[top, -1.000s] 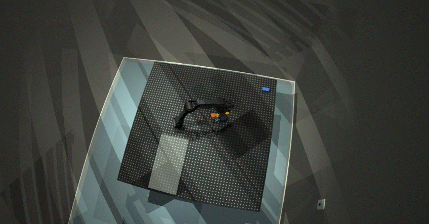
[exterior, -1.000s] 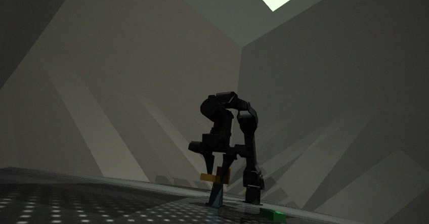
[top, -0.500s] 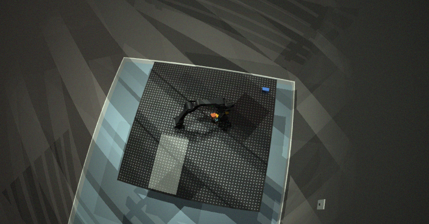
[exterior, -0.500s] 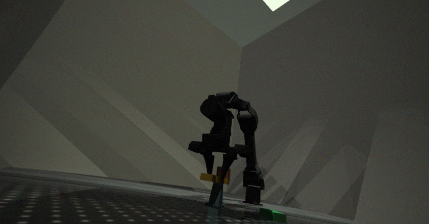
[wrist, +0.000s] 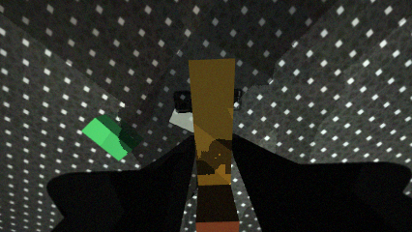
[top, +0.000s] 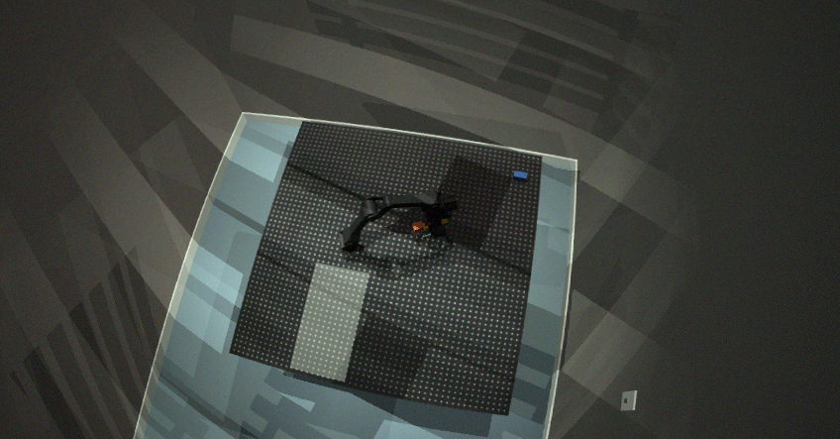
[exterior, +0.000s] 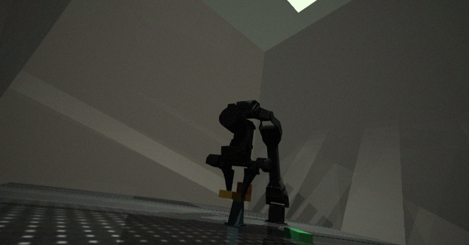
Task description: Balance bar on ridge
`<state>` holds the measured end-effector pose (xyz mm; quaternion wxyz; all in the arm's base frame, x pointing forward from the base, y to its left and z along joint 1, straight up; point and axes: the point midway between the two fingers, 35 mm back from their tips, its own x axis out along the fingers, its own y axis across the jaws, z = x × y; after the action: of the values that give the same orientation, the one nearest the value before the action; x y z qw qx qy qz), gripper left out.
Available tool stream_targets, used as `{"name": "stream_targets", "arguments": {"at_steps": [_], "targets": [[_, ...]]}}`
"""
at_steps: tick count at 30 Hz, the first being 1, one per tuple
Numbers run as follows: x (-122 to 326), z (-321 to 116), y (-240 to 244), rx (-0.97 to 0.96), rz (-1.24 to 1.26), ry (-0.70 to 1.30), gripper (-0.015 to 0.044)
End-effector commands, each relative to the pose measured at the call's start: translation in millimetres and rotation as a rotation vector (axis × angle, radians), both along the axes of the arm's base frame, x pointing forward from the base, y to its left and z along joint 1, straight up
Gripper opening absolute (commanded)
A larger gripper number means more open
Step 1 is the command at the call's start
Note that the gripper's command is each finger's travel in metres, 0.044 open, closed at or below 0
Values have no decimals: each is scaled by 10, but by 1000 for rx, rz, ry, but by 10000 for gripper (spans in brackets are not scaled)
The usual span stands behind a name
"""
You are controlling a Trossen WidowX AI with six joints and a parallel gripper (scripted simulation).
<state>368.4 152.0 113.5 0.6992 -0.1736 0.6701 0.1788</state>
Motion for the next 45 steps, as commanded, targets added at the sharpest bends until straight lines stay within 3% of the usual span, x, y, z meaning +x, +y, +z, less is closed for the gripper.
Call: {"name": "stream_targets", "arguments": {"at_steps": [1, 33, 42, 45], "targets": [[0, 0, 0, 0, 0, 0, 169], [0, 0, 0, 0, 0, 0, 185], [0, 0, 0, 0, 0, 0, 421], [0, 0, 0, 0, 0, 0, 440]]}}
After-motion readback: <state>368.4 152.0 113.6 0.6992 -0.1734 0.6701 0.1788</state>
